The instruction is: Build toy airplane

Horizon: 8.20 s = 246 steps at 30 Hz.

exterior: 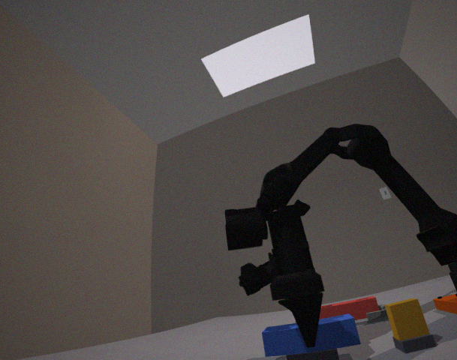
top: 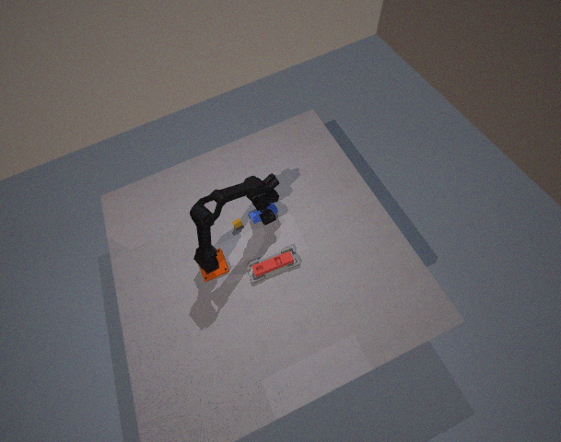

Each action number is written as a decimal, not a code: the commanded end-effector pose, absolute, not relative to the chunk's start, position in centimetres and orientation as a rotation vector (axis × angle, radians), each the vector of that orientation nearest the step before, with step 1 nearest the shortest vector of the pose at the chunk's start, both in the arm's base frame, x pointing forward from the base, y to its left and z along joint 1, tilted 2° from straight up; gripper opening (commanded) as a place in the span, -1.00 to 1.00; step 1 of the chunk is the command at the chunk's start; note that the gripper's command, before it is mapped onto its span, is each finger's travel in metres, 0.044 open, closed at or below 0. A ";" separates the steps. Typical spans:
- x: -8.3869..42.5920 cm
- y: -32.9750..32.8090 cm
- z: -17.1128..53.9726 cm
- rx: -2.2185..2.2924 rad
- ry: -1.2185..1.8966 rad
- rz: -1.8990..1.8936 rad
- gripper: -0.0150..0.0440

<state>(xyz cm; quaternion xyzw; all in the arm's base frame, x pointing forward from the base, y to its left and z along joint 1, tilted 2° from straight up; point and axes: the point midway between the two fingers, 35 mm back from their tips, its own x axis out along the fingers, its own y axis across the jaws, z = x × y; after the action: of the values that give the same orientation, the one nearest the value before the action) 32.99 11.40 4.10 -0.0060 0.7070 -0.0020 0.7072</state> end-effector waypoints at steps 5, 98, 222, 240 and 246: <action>33.4 11.6 6.0 -0.011 1.568 -0.014 -0.49; 31.7 -6.9 13.5 -0.827 1.419 0.787 -0.49; 28.5 -13.5 16.8 -0.769 1.448 0.720 1.00; 28.6 -13.5 16.7 -0.076 1.565 0.028 1.00; 28.8 -12.5 16.7 -0.075 1.565 0.029 1.00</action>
<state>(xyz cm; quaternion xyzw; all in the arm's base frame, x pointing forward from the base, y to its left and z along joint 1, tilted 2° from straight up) 28.64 -13.35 16.68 -0.0356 0.7048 0.0157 0.7083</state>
